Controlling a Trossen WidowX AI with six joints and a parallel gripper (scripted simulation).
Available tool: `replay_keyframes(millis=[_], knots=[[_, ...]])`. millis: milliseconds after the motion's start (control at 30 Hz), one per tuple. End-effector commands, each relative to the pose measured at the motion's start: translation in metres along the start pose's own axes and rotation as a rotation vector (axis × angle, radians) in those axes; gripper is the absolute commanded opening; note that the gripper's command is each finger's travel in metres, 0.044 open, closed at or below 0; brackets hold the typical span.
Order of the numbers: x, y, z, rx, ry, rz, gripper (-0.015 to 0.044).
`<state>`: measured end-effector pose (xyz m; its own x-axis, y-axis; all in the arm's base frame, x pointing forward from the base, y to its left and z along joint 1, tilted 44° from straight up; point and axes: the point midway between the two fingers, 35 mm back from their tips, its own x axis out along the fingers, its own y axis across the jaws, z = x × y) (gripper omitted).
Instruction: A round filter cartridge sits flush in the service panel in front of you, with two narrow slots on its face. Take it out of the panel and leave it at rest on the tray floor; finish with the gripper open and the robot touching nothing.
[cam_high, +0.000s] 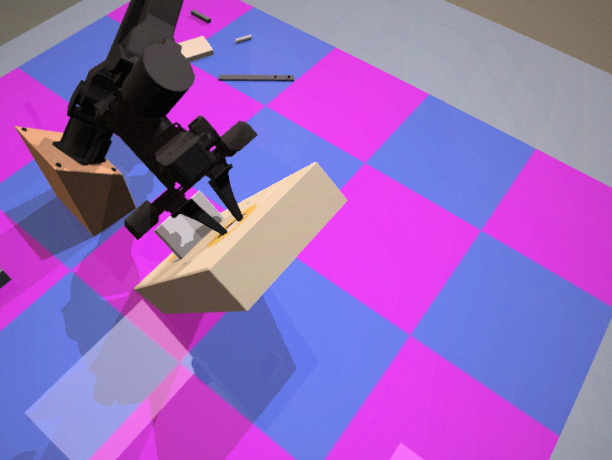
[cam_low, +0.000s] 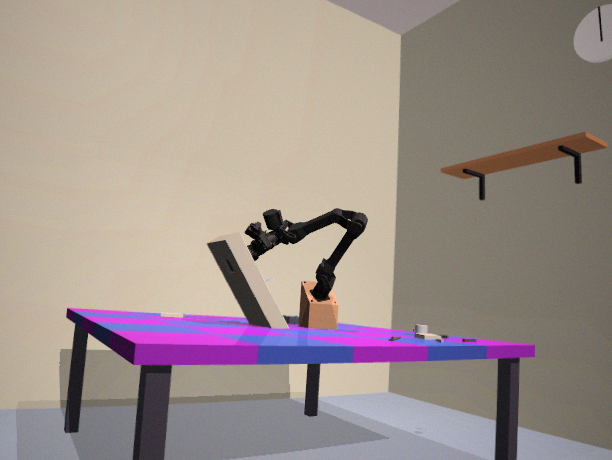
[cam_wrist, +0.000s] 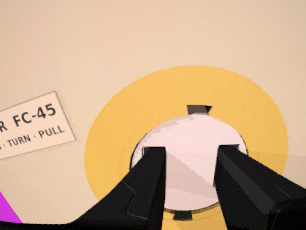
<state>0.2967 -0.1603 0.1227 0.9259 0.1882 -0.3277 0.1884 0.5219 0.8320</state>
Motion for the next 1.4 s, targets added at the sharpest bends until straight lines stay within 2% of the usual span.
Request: replay_keyframes(millis=[0, 1367], knots=[[0.0008, 0.0003, -0.0003, -0.008, 0.001, -0.001, 0.0000], [0.0055, -0.0009, -0.0022, -1.410, 0.011, 0.000, 0.0000]])
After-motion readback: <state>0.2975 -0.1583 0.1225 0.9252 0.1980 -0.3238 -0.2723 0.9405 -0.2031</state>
